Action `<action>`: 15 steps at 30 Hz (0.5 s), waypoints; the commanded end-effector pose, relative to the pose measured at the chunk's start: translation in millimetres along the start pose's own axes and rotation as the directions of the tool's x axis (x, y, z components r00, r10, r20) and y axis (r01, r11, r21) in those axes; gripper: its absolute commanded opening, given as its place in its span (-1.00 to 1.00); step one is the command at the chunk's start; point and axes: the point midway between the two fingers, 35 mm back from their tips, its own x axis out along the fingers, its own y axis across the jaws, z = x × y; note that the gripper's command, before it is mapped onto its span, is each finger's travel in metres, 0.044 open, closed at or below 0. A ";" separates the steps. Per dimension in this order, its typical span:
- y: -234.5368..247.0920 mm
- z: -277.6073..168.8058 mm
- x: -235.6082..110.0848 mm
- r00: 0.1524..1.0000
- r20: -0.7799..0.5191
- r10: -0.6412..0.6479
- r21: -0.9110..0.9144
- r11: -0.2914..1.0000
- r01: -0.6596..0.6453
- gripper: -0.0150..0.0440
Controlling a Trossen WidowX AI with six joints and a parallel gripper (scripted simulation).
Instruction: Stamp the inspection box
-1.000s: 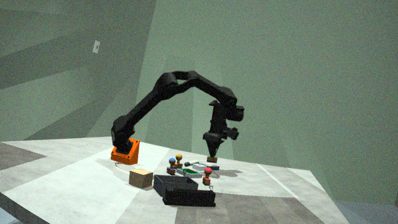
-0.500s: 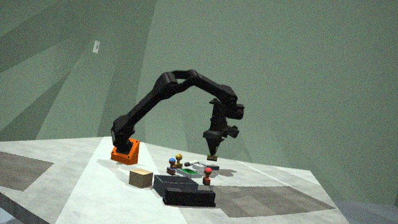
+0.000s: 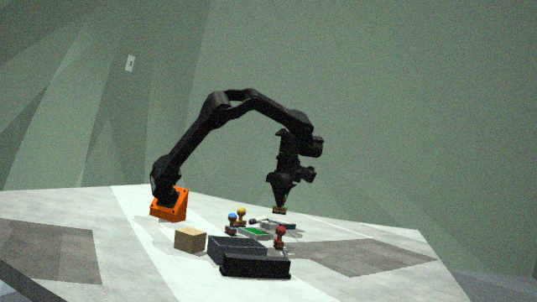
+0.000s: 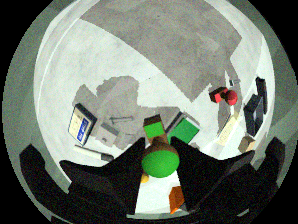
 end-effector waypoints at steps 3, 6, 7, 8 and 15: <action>-15.3 -15.8 -1.1 1.000 -0.002 0.003 0.003 1.000 -0.003 -0.49; -23.0 -23.5 -0.7 1.000 -0.002 0.003 0.003 1.000 -0.003 -0.49; -25.6 -26.1 -0.6 1.000 -0.002 0.003 0.002 1.000 -0.003 -0.49; -28.1 -28.8 -0.3 1.000 -0.002 0.003 0.002 1.000 -0.003 -0.49; -45.2 -47.7 2.2 1.000 -0.003 0.002 0.001 1.000 -0.002 -0.49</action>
